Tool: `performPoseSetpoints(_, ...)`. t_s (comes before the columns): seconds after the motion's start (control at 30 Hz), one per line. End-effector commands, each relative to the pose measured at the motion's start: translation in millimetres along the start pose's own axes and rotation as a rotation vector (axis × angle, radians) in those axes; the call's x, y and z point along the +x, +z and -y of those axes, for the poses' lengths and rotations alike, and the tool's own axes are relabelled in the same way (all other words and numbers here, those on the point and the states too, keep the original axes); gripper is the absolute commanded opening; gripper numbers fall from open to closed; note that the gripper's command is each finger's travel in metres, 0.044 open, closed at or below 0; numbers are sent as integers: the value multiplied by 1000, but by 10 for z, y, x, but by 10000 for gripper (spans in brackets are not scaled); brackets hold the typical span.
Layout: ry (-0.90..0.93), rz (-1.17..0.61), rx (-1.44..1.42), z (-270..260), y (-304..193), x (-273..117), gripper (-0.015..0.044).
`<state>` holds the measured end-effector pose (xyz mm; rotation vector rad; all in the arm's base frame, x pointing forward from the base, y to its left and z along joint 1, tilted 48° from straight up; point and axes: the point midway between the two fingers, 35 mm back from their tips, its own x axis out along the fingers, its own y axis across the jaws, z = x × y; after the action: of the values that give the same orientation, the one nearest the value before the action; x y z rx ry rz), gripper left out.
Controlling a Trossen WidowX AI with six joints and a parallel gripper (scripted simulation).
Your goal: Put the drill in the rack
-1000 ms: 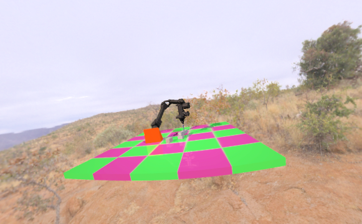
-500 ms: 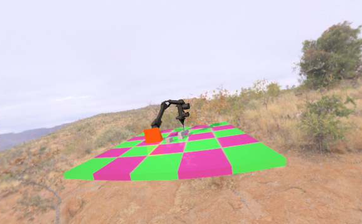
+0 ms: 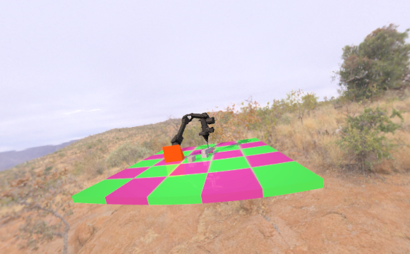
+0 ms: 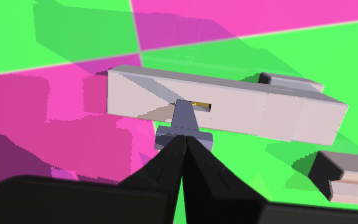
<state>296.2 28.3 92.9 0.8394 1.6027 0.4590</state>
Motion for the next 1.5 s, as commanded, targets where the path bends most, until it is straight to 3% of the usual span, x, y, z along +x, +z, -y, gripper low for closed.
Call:
performPoseSetpoints(0.0, 1, -11, 5, 3, -30, 24, 0)
performPoseSetpoints(1.47, 1, -11, 5, 4, -25, 163, 0)
